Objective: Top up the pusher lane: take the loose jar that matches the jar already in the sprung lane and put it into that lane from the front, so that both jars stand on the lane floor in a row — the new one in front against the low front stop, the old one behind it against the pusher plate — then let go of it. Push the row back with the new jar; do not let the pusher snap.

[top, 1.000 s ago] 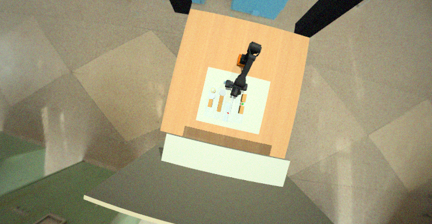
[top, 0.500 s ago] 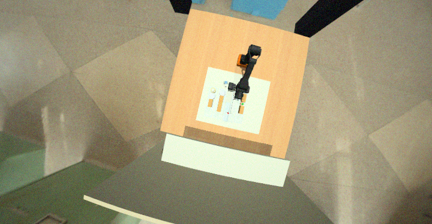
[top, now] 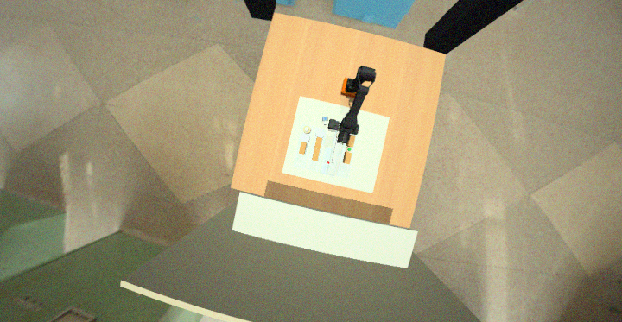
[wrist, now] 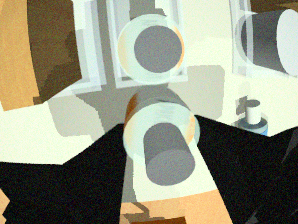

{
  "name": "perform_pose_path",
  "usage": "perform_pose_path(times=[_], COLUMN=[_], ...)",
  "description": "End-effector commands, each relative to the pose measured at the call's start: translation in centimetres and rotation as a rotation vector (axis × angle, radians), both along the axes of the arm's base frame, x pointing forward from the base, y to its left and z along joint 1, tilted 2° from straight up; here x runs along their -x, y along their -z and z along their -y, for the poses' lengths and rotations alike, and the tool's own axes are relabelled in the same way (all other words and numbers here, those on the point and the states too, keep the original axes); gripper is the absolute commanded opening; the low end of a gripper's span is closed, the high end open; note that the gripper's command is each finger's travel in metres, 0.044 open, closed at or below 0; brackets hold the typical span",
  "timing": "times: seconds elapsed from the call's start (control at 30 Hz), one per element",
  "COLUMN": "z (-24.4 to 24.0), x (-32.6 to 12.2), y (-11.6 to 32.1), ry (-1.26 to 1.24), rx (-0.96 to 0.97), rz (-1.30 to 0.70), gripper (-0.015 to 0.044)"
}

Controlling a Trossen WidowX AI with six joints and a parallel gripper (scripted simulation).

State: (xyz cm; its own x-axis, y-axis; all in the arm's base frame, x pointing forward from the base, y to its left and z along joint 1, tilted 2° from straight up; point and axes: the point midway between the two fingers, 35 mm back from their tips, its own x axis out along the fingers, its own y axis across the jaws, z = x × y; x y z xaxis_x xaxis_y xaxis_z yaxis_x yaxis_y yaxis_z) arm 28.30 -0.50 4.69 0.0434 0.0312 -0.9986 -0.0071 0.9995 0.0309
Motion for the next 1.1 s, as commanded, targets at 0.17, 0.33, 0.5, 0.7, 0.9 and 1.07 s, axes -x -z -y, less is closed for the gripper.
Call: perform_pose_path(times=[0.17, 0.33, 0.5, 0.7, 0.9, 1.07], z=[0.1, 0.1, 0.1, 0.1, 0.1, 0.1], x=[-0.6, -0.8, -1.0, -1.3, -1.6, -1.9], y=[-0.1, -0.1, -0.1, -0.2, -0.2, -0.2], ry=[0.003, 0.003, 0.003, 0.003, 0.003, 0.003], rx=[0.004, 0.004, 0.004, 0.004, 0.004, 0.004], rz=[0.004, 0.004, 0.005, 0.005, 0.005, 0.005], gripper=[0.0, 0.0, 0.0, 0.0, 0.0, 0.0])
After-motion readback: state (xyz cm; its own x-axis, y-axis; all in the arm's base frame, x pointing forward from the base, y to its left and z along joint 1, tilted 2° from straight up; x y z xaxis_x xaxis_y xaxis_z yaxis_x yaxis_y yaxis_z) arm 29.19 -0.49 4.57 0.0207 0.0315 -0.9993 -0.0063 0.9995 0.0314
